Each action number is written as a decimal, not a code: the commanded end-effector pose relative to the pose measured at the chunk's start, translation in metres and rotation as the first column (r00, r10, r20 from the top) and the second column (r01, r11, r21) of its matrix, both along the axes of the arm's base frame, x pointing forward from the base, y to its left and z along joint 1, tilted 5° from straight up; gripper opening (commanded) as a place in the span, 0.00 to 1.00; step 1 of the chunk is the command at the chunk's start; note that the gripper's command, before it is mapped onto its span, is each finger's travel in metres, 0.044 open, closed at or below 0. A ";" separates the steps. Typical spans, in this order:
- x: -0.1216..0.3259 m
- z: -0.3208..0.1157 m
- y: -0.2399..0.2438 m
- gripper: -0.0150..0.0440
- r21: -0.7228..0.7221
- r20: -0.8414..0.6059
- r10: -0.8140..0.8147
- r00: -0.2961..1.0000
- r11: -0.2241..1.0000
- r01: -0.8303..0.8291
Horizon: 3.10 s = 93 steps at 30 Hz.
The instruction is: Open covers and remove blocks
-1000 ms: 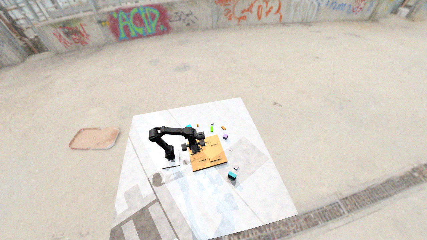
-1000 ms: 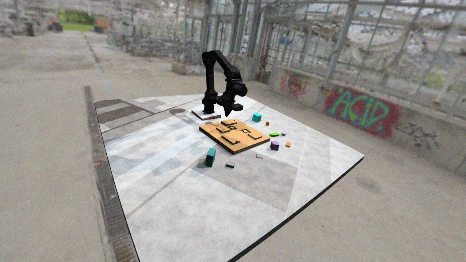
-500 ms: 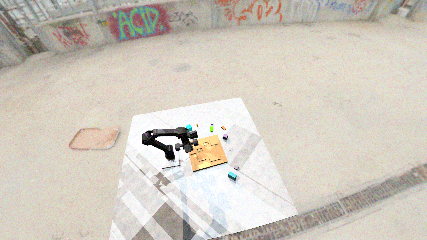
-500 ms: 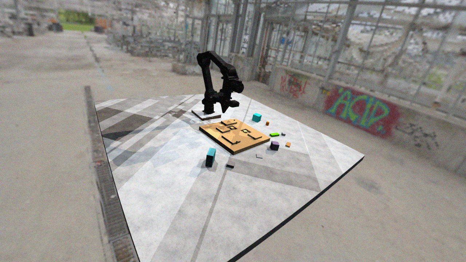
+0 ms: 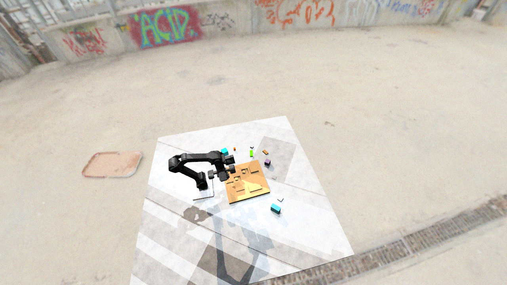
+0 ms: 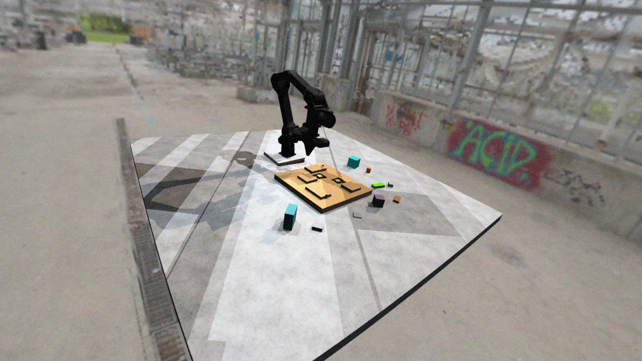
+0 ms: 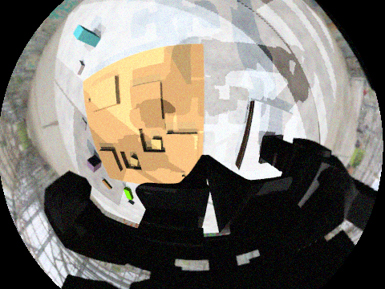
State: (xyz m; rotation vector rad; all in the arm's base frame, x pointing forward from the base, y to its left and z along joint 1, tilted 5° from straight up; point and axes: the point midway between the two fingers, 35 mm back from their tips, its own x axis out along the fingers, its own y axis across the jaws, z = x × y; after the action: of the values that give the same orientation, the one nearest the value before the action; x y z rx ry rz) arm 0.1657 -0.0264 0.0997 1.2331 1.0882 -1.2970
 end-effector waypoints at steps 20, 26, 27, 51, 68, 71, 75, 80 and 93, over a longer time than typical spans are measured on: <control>0.001 -0.018 -0.002 0.25 -0.004 -0.001 -0.004 1.000 1.000 0.004; 0.002 -0.024 -0.003 0.25 -0.004 -0.001 -0.004 1.000 1.000 0.004; 0.002 -0.025 -0.003 0.25 -0.004 -0.001 -0.004 1.000 1.000 0.004; 0.001 -0.048 -0.005 0.25 -0.004 -0.001 -0.004 1.000 1.000 0.004; 0.006 -0.057 -0.008 0.25 -0.005 -0.001 -0.004 1.000 1.000 0.004; 0.010 -0.057 -0.010 0.25 -0.005 -0.001 -0.004 1.000 1.000 0.004; 0.014 -0.057 -0.012 0.25 -0.005 0.000 -0.004 1.000 1.000 0.004; 0.019 -0.057 -0.014 0.25 -0.005 0.000 -0.004 1.000 1.000 0.004; 0.034 -0.056 -0.016 0.25 -0.005 0.001 -0.004 1.000 1.000 0.004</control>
State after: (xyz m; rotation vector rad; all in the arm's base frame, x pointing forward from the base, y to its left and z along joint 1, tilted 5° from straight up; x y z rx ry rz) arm 0.1940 -0.0413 0.0426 1.2350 1.0842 -1.3058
